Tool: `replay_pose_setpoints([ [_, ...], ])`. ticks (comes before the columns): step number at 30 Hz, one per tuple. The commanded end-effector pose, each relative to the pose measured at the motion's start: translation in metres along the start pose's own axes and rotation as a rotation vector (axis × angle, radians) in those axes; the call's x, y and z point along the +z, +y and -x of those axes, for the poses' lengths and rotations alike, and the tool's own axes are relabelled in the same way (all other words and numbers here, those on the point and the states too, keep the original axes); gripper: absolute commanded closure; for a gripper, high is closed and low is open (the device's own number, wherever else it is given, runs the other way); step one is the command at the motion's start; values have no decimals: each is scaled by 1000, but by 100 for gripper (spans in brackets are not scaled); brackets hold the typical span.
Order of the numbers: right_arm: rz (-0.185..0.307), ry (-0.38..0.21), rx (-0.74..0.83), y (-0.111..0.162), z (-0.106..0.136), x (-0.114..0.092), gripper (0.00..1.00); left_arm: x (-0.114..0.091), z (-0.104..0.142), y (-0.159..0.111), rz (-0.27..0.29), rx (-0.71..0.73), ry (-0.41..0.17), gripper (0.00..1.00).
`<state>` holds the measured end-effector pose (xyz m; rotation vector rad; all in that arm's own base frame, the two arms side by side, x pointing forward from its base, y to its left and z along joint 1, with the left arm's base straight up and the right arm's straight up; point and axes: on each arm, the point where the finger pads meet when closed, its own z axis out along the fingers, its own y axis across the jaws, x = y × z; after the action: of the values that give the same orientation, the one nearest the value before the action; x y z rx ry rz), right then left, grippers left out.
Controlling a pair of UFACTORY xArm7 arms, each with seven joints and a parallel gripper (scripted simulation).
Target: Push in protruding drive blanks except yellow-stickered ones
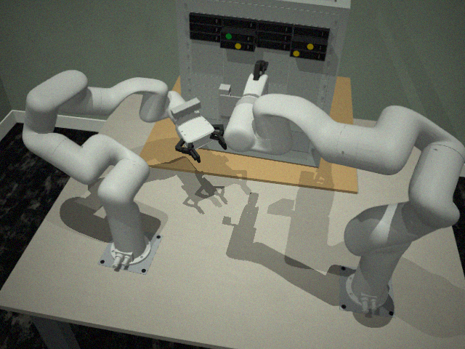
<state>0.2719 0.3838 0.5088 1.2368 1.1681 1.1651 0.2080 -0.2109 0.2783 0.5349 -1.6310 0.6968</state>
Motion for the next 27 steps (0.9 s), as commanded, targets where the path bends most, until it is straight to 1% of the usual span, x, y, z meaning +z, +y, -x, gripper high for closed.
replay_pose_setpoints([
  [1, 2, 1, 1, 2, 0, 0, 0, 0, -1, 0, 0, 2, -2, 0],
  [18, 2, 1, 1, 3, 0, 0, 0, 0, -1, 0, 0, 2, -2, 0],
  [27, 2, 1, 1, 4, 8, 7, 0, 0, -1, 0, 0, 2, -2, 0],
])
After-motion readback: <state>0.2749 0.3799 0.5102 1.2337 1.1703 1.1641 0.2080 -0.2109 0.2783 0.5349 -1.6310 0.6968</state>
